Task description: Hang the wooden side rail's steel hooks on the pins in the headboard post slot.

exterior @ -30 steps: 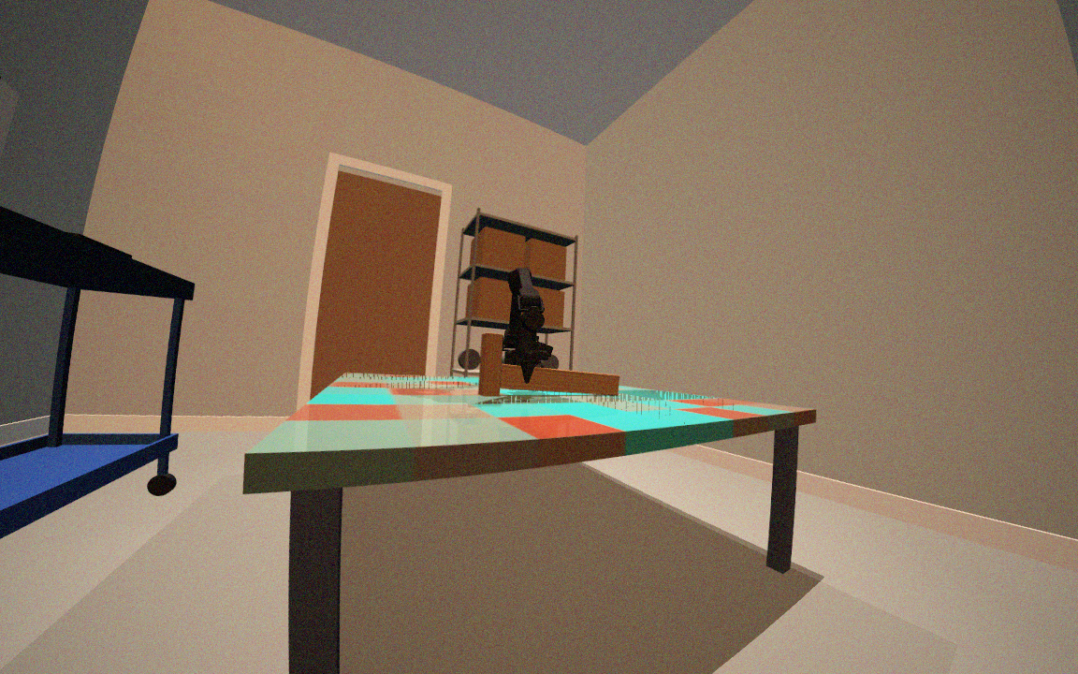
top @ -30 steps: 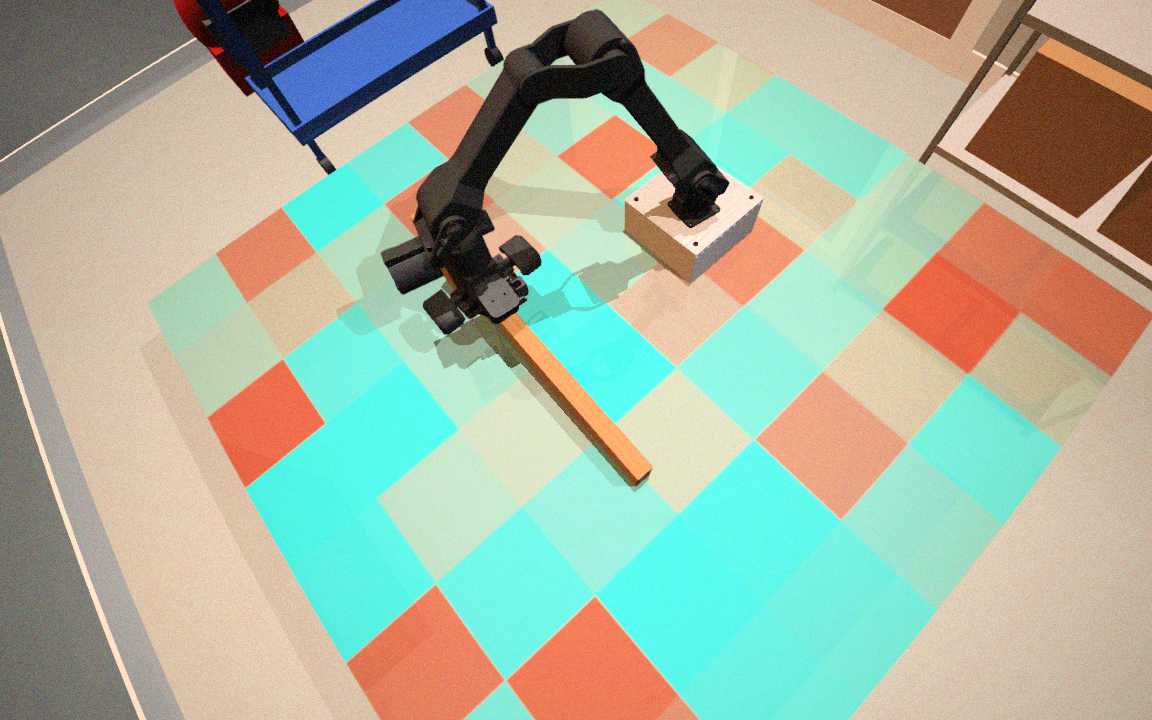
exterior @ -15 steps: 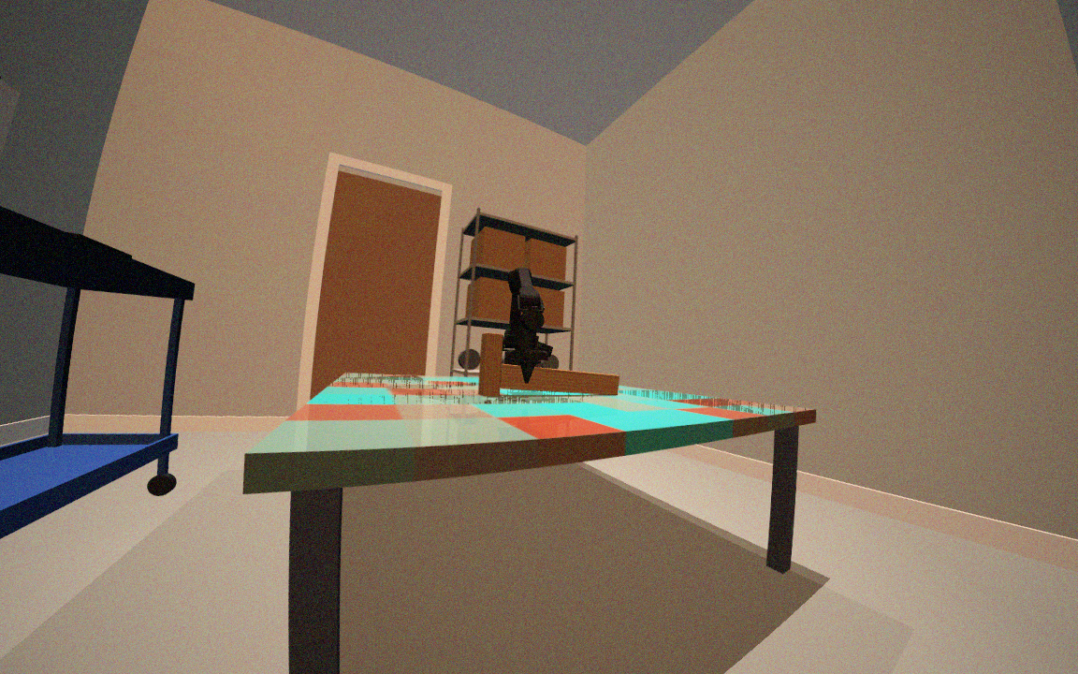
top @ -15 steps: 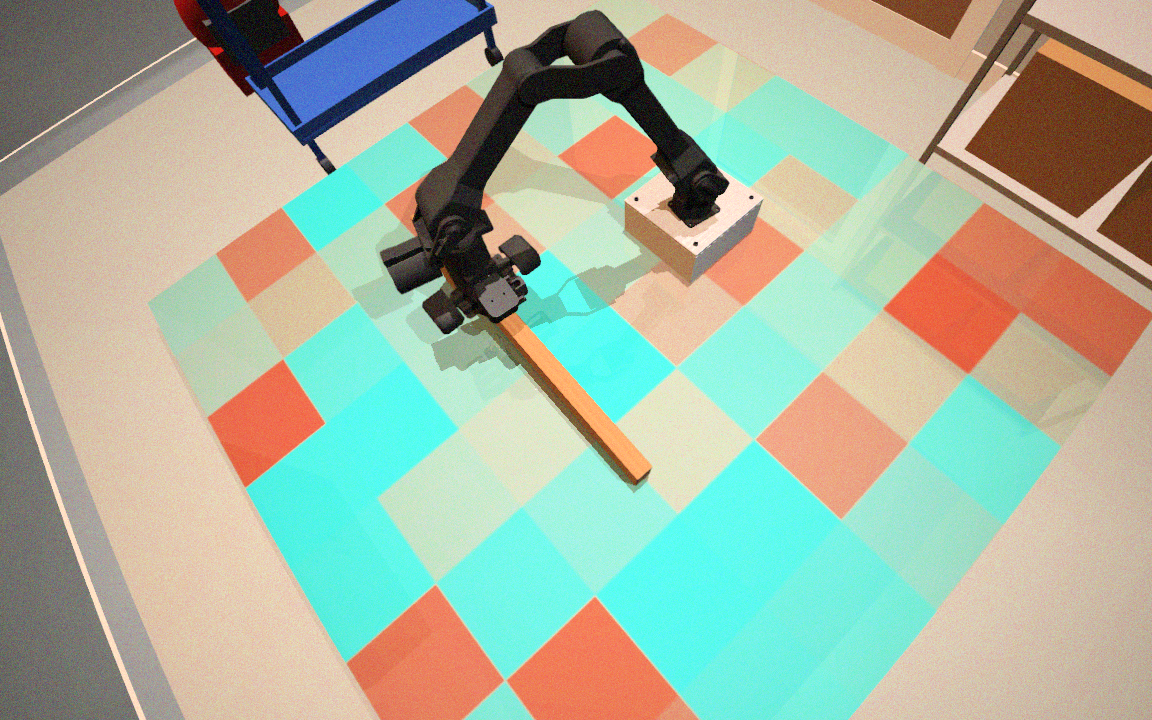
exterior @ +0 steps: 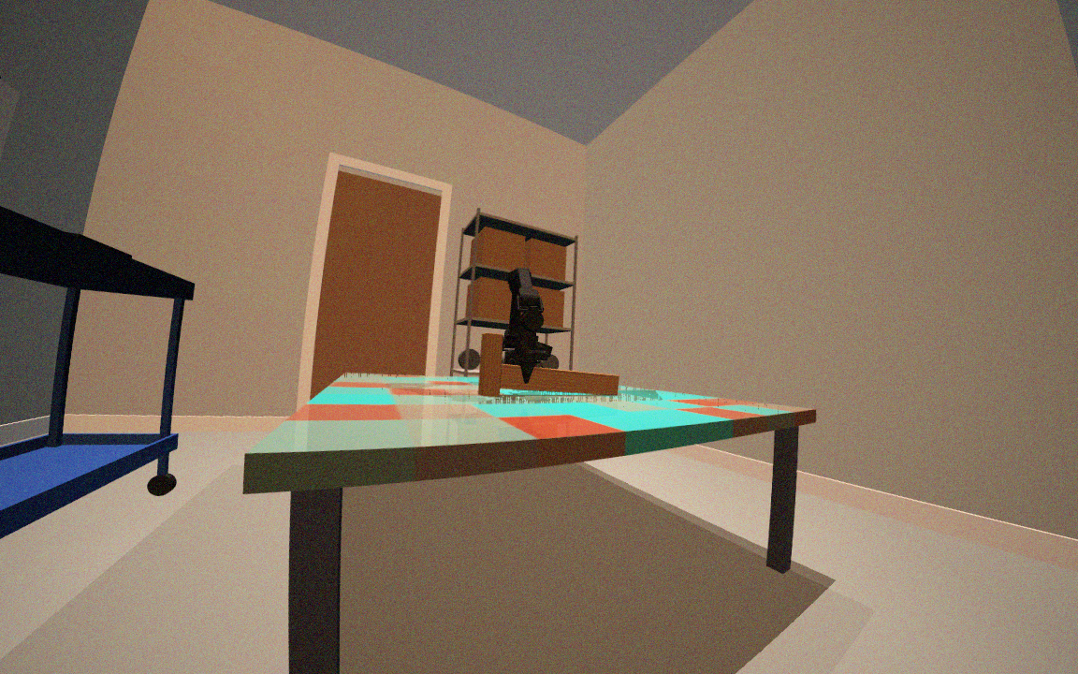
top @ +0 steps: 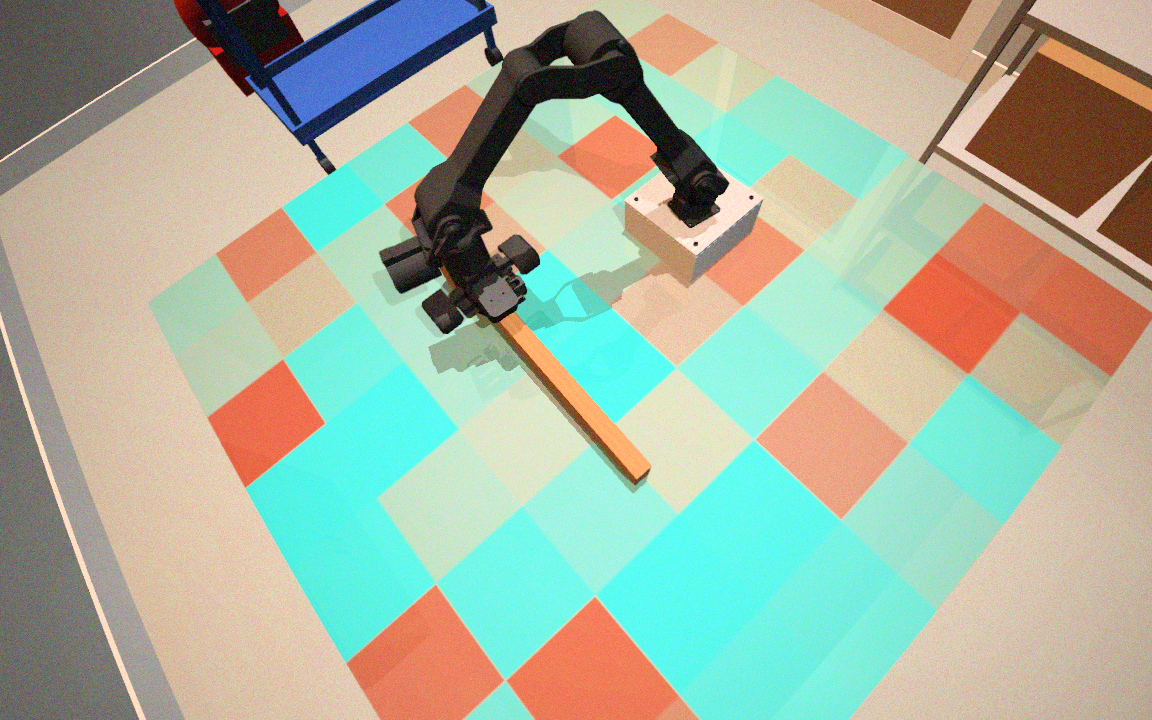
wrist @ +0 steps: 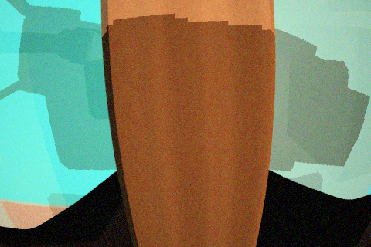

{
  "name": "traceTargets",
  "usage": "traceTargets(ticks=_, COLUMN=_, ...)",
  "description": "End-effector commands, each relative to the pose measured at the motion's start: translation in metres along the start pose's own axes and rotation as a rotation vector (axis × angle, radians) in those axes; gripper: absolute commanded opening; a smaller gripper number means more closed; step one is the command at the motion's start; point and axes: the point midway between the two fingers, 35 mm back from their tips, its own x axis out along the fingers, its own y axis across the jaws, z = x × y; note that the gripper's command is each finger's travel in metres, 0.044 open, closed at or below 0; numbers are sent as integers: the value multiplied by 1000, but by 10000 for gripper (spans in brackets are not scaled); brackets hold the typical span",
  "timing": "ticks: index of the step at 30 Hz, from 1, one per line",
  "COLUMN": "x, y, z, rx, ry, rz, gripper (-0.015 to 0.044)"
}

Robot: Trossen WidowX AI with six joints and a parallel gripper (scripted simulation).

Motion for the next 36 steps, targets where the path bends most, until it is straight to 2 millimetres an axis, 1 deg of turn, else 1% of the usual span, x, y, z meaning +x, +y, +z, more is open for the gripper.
traceTargets(ticks=1, x=-5, y=-3, z=-2, rx=0, ry=7, rz=-13, gripper=0)
traceTargets(ticks=36, x=-3, y=-1, z=-6, rx=0, ry=7, rz=-13, gripper=0)
